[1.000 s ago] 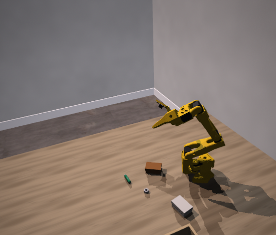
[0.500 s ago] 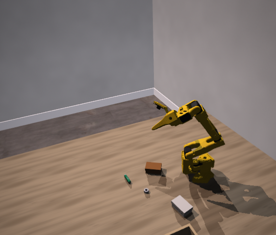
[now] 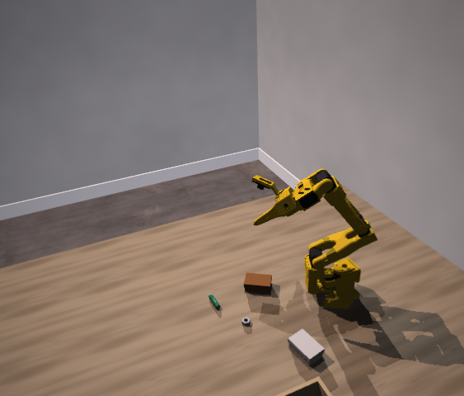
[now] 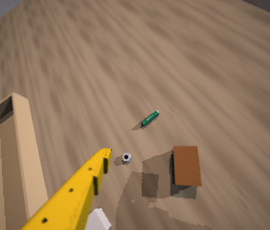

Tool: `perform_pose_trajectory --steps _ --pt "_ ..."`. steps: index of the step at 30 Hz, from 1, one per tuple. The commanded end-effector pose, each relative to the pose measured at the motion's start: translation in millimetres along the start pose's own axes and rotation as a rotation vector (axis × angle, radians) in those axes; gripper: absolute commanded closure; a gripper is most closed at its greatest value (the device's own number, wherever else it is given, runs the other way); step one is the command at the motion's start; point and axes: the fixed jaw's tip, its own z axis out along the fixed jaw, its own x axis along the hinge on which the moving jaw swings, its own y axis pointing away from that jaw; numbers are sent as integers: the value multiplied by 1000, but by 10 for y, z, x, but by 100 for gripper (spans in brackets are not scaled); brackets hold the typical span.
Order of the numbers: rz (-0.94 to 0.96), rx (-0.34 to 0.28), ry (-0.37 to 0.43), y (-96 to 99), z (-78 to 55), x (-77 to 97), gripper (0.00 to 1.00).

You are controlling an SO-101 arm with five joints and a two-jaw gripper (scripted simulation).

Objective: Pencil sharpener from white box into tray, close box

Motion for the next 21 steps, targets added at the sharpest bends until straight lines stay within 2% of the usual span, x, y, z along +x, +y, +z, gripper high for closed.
perform_pose_trajectory --steps 1,11,13,21 --pt "-100 -13 26 37 29 28 6" --pt "-407 -50 91 107 105 128 10" --pt "-407 -50 91 107 105 128 10" --pt "-704 -100 145 169 169 231 14"
